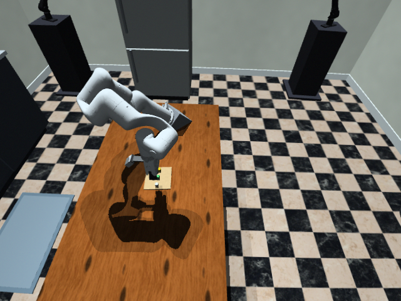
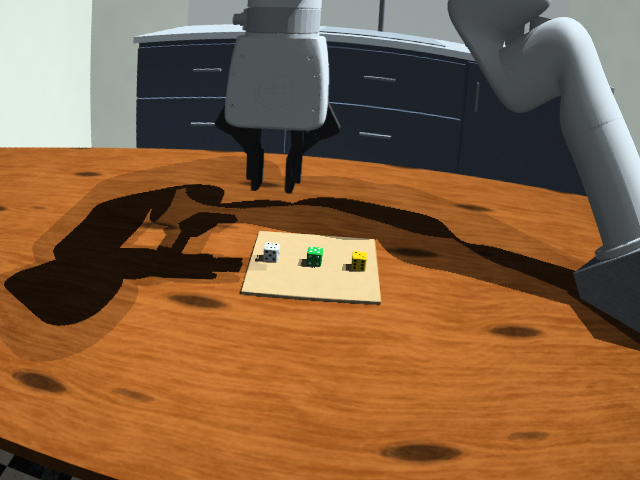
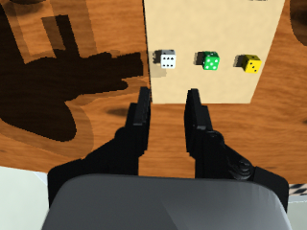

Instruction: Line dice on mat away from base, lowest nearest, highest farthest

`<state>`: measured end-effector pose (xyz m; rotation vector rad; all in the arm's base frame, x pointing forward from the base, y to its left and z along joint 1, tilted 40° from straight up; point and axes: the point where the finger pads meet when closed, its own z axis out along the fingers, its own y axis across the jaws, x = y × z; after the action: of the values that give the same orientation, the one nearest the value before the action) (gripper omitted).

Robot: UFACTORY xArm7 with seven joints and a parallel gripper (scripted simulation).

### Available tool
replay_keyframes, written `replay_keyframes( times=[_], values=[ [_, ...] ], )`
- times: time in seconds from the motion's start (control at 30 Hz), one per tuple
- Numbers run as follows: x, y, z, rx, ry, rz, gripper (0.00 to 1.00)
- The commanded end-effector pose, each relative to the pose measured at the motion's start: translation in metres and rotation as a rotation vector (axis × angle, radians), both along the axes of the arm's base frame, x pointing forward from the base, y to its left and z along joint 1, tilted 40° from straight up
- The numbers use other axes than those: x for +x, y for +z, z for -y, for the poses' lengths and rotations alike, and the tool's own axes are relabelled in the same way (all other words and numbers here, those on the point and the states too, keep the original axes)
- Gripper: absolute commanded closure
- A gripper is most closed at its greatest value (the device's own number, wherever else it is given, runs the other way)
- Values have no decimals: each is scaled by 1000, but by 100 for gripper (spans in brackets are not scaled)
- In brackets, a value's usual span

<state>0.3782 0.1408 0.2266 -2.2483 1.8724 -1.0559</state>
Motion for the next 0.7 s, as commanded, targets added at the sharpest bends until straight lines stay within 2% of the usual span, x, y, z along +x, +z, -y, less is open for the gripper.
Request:
replay_keyframes(
  times=[0.0, 0.07, 0.1, 0.67],
  values=[
    [-4, 7, -4, 2, 2, 2, 69],
    [-4, 7, -4, 2, 2, 2, 69],
    [-4, 7, -4, 2, 2, 2, 0],
    [-4, 7, -4, 2, 2, 2, 0]
  ],
)
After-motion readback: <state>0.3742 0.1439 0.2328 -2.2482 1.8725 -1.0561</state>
